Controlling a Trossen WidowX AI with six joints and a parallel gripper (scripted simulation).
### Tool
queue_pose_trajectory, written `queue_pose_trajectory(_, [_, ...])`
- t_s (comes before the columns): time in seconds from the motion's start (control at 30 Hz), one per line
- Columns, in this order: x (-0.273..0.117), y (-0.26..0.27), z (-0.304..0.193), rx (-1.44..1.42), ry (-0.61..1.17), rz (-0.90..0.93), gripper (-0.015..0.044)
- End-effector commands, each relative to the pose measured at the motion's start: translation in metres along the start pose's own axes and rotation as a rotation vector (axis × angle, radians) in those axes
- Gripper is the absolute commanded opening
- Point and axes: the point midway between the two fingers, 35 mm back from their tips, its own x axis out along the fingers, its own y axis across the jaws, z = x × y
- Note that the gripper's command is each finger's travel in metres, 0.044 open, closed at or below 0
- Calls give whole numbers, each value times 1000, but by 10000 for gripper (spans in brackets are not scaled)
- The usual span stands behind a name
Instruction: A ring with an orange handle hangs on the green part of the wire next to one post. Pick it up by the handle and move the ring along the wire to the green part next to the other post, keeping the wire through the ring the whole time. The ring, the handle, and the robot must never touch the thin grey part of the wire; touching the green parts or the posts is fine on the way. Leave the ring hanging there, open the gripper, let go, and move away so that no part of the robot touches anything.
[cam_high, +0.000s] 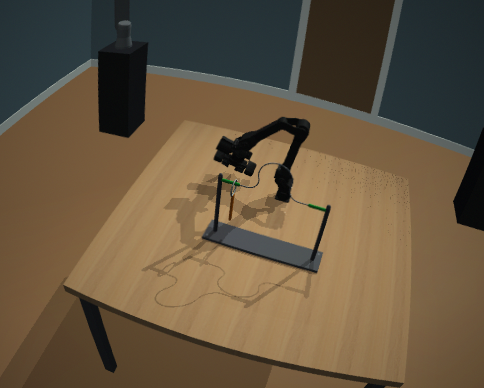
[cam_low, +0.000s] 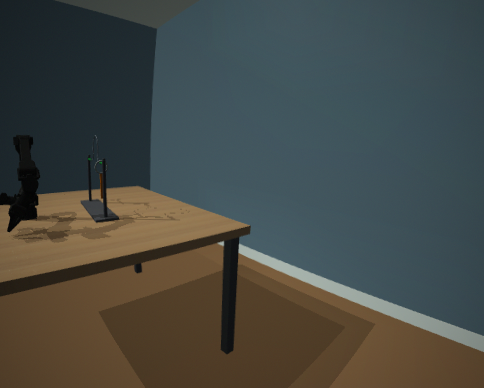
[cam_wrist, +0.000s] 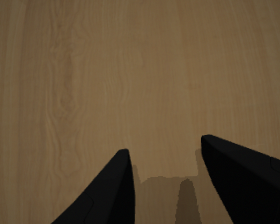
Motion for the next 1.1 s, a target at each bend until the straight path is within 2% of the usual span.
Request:
queue_pose_trajectory(0.0, [-13,35,-29,-145,100,155,160])
queue_pose_trajectory(0.23, [-33,73,-88,-379,277,432,160])
queue_pose_trajectory(0.57, [-104,103,-182,-853,489,1105,160])
queue_pose_trajectory(0.83, [-147,71,-229,-1163,501,1566,160])
queue_pose_trajectory(1.07, [-159,14,-236,-1384,454,1918,160])
